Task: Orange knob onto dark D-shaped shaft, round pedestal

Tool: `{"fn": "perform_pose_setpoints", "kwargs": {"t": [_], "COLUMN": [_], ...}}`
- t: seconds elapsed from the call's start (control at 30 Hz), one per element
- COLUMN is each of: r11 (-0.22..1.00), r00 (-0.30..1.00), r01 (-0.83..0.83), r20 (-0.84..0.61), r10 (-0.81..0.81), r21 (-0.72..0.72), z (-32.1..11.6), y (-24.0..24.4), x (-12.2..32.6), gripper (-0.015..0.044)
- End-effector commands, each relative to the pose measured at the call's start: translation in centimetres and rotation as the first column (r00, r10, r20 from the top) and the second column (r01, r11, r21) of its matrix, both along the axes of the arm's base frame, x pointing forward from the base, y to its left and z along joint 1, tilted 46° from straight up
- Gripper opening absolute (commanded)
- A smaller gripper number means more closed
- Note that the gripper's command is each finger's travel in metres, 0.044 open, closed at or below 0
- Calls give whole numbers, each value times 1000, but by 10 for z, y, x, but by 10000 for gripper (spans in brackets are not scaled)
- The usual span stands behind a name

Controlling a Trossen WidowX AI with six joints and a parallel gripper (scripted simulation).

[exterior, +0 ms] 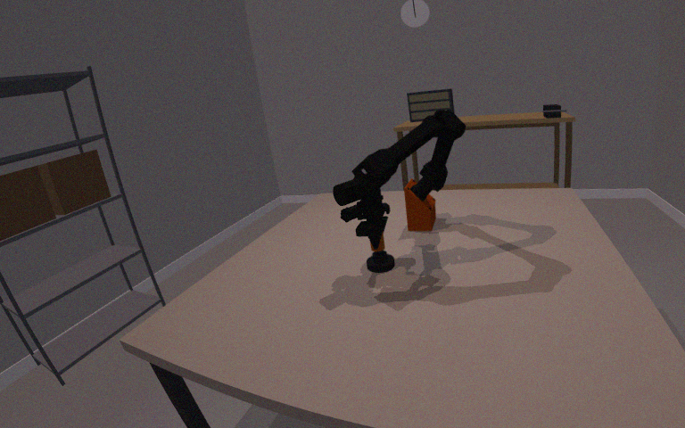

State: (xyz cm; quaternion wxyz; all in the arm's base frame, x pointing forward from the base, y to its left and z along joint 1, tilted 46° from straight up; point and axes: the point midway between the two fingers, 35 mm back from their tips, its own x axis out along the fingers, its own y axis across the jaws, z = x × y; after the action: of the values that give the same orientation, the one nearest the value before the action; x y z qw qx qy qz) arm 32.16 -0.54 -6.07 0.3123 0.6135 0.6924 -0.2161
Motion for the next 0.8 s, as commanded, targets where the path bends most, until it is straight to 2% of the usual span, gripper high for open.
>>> {"fn": "perform_pose_setpoints", "kwargs": {"t": [0.0,0.27,0.5,0.77], "r11": [1000,1000,988,988], "r00": [1000,1000,977,977], "r01": [7,13,151,151], "r20": [2,-5,-147,-147], "r10": [-7,-13,-153,-153], "r21": [0,0,-22,-21], "z": [0,3,5,4], "y": [0,-3,-3,0], "x": [2,1,-2,-6], "gripper": [0,0,0,0]}}
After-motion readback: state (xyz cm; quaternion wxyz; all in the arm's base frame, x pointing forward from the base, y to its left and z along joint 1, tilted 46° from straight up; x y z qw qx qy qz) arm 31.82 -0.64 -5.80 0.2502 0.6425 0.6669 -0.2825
